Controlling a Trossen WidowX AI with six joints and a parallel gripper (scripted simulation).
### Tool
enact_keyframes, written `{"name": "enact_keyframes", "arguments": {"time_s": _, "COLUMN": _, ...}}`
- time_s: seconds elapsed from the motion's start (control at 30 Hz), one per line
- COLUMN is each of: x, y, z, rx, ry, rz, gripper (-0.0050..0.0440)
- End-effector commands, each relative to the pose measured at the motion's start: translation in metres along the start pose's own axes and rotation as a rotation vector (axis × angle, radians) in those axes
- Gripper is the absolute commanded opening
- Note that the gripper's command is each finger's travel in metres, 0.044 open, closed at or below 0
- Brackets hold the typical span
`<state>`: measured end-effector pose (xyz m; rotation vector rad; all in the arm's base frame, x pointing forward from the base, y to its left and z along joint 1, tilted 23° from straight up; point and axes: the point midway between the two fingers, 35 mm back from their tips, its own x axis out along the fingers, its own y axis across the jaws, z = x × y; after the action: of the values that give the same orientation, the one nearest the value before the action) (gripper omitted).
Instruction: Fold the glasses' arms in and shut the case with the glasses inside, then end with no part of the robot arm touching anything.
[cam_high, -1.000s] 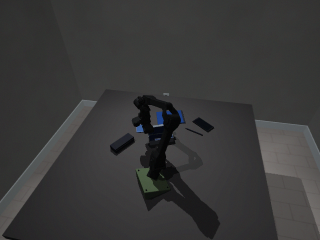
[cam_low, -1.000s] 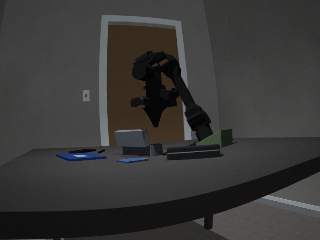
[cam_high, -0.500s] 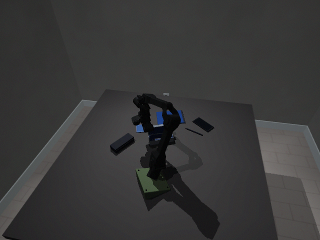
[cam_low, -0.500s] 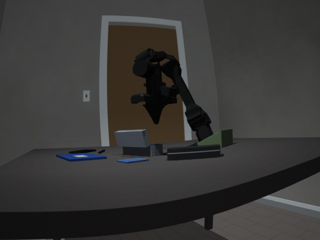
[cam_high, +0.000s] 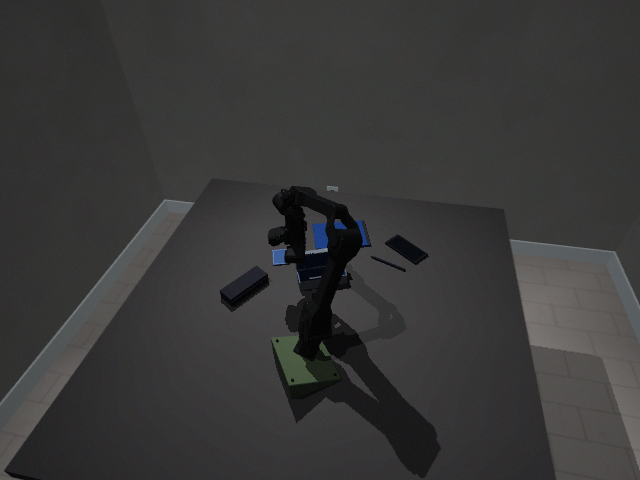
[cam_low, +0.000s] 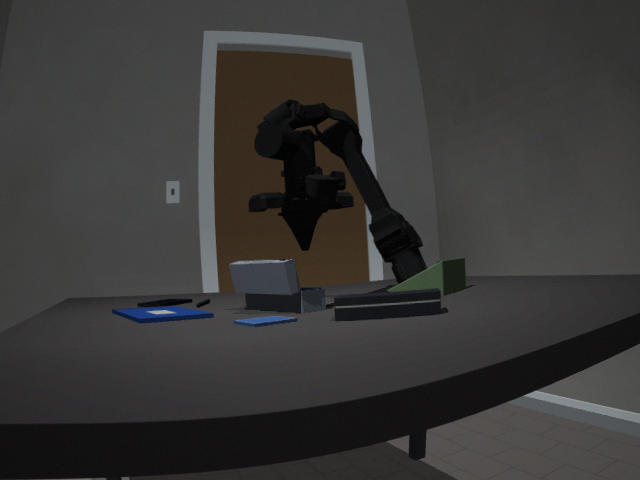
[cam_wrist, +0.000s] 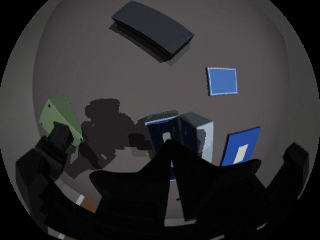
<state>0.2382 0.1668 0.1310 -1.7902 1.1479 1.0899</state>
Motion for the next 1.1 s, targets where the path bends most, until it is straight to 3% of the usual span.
{"name": "enact_keyframes", "arguments": {"time_s": 0.0, "x": -0.004, "y": -0.006, "z": -0.007, "rx": 0.134, "ry": -0.015, "rz": -0.009, "gripper": 0.0}}
{"name": "enact_keyframes", "arguments": {"time_s": 0.07, "x": -0.004, "y": -0.006, "z": -0.007, "rx": 0.134, "ry": -0.015, "rz": -0.009, "gripper": 0.0}}
{"name": "enact_keyframes", "arguments": {"time_s": 1.07, "x": -0.007, "y": -0.028, "z": -0.062, "rx": 1.108, "ry": -0.029, "rz": 0.008, "gripper": 0.0}}
